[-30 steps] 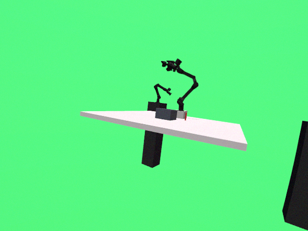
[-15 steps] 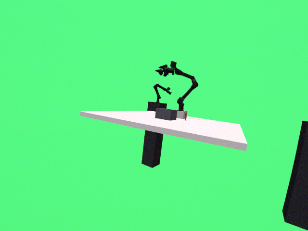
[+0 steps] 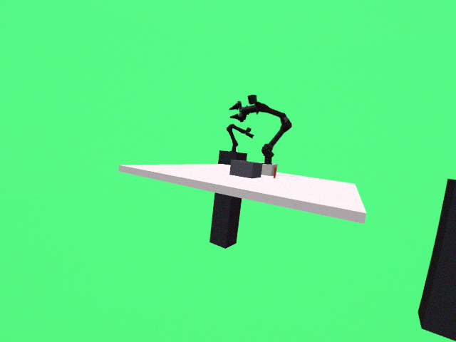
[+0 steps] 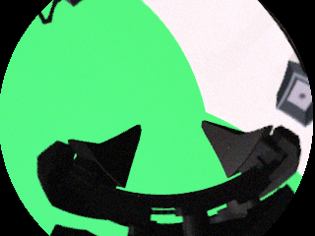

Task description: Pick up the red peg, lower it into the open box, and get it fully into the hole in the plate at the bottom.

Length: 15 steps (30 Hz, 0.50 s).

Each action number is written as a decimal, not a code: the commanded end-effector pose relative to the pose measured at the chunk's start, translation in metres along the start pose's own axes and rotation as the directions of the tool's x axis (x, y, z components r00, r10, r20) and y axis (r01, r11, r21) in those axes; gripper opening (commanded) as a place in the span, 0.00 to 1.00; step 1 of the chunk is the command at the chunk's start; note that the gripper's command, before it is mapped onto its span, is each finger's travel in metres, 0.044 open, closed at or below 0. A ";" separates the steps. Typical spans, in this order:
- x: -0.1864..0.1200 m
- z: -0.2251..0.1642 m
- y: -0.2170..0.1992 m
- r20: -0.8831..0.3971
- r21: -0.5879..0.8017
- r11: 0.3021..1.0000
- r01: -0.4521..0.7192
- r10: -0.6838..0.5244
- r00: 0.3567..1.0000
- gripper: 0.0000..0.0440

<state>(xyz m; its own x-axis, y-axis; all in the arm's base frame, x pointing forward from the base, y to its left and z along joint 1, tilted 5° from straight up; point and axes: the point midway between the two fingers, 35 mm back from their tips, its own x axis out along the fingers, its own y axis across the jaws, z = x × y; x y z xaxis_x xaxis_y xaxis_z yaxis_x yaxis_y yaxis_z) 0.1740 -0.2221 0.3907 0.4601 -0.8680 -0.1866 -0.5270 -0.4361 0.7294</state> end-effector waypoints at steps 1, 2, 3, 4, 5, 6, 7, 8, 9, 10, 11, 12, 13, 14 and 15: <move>-0.001 -0.001 -0.028 0.003 -0.078 0.992 0.103 -0.103 0.995 1.00; -0.001 -0.001 -0.035 0.004 -0.099 0.987 0.130 -0.130 0.991 1.00; -0.002 -0.002 -0.043 0.006 -0.120 0.980 0.157 -0.158 0.987 1.00; -0.003 -0.002 -0.050 0.007 -0.142 0.973 0.184 -0.185 0.983 1.00; -0.005 -0.002 -0.058 0.009 -0.163 0.964 0.210 -0.212 0.977 1.00; -0.006 -0.002 -0.065 0.011 -0.185 0.954 0.236 -0.238 0.971 1.00; -0.008 -0.003 -0.073 0.013 -0.206 0.943 0.261 -0.264 0.964 1.00; -0.009 -0.003 -0.080 0.016 -0.228 0.931 0.286 -0.290 0.957 1.00; -0.011 -0.003 -0.087 0.019 -0.250 0.917 0.310 -0.315 0.949 1.00; -0.013 -0.003 -0.094 0.022 -0.271 0.903 0.333 -0.340 0.940 1.00; -0.016 -0.003 -0.101 0.026 -0.293 0.888 0.355 -0.364 0.931 1.00; -0.018 -0.003 -0.108 0.029 -0.314 0.871 0.377 -0.388 0.921 1.00; -0.021 -0.003 -0.115 0.034 -0.336 0.854 0.398 -0.412 0.911 1.00; -0.023 -0.003 -0.121 0.038 -0.357 0.835 0.419 -0.435 0.900 1.00; -0.026 -0.002 -0.128 0.043 -0.378 0.816 0.438 -0.457 0.888 1.00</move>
<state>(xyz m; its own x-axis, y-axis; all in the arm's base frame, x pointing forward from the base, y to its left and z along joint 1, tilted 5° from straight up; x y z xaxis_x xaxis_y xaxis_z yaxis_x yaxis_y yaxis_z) 0.2256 -0.1565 0.3158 0.6095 -0.6303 -0.4809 -0.0499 -0.6359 0.7702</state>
